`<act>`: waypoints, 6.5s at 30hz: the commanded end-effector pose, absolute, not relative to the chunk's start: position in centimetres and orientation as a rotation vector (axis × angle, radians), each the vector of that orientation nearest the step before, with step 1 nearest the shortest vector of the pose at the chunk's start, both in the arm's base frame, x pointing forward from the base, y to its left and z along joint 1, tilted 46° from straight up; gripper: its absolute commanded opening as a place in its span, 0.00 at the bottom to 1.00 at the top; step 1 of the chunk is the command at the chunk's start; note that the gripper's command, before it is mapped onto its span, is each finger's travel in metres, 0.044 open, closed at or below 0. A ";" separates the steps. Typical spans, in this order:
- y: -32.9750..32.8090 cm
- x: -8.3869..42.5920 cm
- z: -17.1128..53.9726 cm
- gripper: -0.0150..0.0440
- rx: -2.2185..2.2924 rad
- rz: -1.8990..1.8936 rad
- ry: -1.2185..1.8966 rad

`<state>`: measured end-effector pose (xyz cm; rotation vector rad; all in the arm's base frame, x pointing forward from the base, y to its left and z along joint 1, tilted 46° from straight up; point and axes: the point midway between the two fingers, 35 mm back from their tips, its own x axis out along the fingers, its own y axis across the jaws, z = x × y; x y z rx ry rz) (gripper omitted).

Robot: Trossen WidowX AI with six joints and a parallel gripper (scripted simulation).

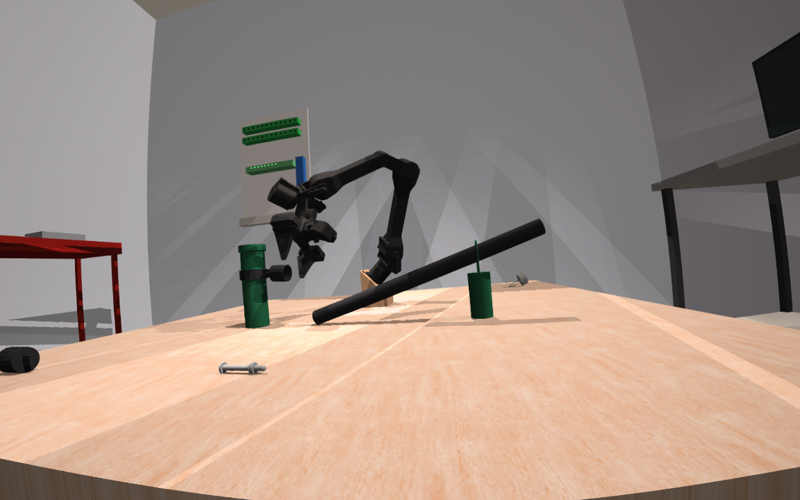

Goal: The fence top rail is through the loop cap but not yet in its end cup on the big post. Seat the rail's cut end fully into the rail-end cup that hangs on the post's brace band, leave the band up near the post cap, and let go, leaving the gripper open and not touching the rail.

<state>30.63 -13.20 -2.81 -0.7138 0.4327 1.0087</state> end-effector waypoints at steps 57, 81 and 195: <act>-2.3 31.6 9.7 1.00 -0.546 1.452 0.666; -0.6 31.6 8.4 1.00 -0.598 1.499 0.630; -1.9 30.8 4.2 0.25 -0.783 1.434 0.847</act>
